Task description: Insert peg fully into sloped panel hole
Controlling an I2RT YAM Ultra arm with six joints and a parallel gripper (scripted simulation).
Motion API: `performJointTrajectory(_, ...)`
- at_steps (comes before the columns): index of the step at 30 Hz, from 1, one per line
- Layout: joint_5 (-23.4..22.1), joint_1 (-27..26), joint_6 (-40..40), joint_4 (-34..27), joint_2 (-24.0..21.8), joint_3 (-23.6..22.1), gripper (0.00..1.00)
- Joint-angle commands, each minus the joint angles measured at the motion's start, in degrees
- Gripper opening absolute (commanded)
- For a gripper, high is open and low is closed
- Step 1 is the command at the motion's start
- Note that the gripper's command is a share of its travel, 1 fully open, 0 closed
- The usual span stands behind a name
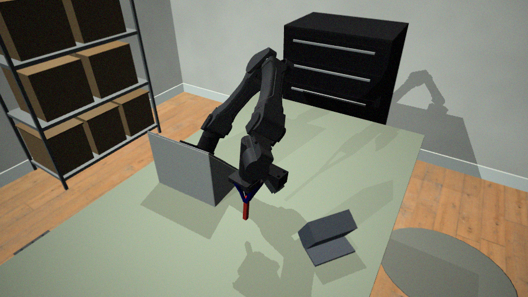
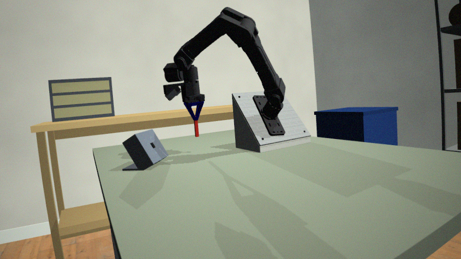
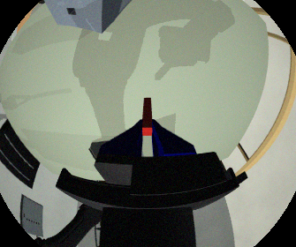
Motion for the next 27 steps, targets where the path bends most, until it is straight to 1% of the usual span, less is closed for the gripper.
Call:
performJointTrajectory(1,0.83,-0.08,0.7,2.36,-2.28,-0.78,0.0)
performJointTrajectory(13,3.54,2.86,2.05,6.76,-6.88,-4.13,0.0)
performJointTrajectory(16,4.18,4.29,2.34,7.84,-8.0,-4.94,0.0)
performJointTrajectory(19,4.46,4.03,2.51,8.31,-8.44,-5.31,0.0)
performJointTrajectory(27,6.2,6.75,3.33,11.15,-11.44,-7.46,0.0)
